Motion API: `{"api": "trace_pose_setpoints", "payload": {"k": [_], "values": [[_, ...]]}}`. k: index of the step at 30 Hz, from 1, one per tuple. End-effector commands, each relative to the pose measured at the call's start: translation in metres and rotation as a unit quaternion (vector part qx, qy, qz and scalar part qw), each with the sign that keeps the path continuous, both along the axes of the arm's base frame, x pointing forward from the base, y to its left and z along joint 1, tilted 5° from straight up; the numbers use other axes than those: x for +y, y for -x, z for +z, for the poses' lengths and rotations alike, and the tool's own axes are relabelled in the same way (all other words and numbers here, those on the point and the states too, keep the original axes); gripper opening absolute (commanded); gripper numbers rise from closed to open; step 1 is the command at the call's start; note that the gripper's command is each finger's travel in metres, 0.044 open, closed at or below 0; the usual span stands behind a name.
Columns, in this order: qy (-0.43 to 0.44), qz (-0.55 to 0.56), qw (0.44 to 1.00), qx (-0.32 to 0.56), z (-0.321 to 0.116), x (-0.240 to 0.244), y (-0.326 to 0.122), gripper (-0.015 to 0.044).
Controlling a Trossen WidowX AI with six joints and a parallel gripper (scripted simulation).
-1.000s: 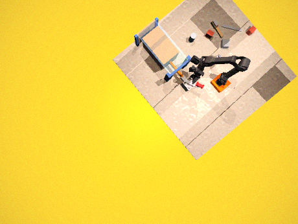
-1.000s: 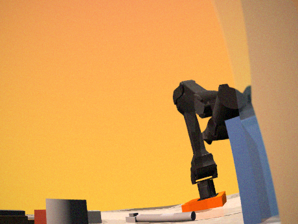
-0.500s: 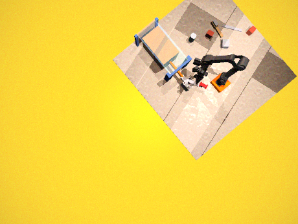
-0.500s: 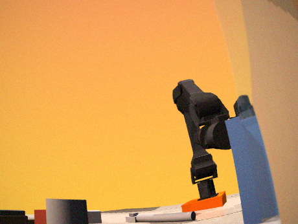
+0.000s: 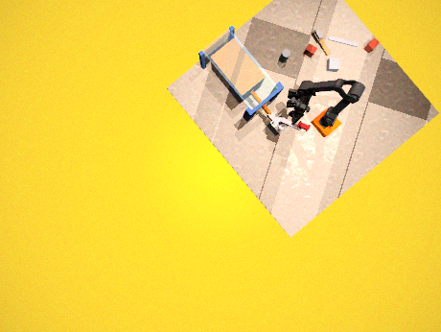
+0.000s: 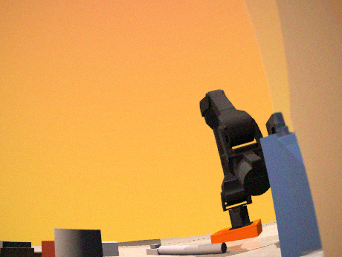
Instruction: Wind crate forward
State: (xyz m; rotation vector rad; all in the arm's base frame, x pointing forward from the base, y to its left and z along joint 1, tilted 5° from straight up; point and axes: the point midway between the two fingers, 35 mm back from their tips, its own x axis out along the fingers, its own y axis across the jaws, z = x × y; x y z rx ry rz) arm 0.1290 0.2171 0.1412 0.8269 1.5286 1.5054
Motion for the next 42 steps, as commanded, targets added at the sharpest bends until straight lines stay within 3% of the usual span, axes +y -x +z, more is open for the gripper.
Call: {"api": "trace_pose_setpoints", "payload": {"k": [1,42], "values": [[-0.01,-0.002,1.0,0.005,0.0,0.002,-0.001,0.0],[-0.009,0.001,1.0,0.005,-0.028,-0.007,-0.004,0.0]]}}
